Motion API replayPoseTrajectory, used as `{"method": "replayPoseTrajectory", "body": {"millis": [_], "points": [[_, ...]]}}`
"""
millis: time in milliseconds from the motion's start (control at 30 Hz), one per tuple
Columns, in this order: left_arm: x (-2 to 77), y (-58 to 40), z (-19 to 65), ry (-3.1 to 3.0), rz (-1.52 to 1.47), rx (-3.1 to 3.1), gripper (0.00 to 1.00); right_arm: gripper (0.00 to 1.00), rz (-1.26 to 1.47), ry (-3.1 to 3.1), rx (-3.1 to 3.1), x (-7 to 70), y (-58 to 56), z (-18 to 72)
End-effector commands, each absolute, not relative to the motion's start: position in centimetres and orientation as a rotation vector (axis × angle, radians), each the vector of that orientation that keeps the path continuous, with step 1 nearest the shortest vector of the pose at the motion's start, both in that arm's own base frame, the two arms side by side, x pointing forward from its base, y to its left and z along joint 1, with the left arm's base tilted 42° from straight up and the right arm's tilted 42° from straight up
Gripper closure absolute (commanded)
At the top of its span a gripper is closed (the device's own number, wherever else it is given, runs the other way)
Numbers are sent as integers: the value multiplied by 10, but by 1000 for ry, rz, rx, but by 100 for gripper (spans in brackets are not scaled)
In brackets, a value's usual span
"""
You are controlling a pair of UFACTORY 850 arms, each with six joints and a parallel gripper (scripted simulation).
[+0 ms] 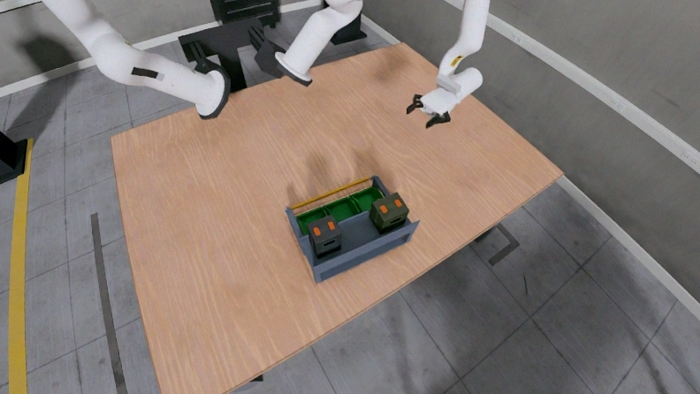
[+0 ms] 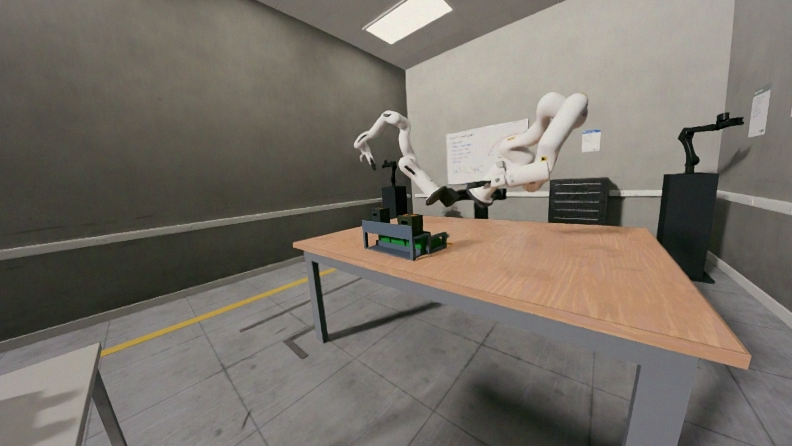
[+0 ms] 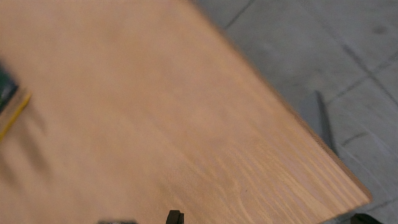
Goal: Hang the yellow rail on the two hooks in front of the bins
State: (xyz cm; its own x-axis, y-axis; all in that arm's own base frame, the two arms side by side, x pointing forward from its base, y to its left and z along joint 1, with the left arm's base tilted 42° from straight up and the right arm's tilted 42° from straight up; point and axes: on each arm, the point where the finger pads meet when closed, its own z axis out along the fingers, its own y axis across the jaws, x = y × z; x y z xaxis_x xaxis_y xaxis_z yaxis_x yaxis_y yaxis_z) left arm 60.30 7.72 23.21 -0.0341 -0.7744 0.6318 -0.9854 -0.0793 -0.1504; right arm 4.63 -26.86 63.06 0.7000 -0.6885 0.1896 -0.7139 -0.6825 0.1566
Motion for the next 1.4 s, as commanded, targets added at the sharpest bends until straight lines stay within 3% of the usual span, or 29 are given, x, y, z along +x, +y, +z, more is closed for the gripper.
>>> {"method": "replayPoseTrajectory", "body": {"millis": [0,400,1367], "points": [[603,77,233,-1854,841,1900,0,0,332,-1385,2442,24,-258,656],[603,77,233,-1854,841,1900,0,0,607,-1764,1895,1,-236,687],[603,76,233,-1847,833,1906,0,0,671,-1829,1747,-10,-221,704]]}}
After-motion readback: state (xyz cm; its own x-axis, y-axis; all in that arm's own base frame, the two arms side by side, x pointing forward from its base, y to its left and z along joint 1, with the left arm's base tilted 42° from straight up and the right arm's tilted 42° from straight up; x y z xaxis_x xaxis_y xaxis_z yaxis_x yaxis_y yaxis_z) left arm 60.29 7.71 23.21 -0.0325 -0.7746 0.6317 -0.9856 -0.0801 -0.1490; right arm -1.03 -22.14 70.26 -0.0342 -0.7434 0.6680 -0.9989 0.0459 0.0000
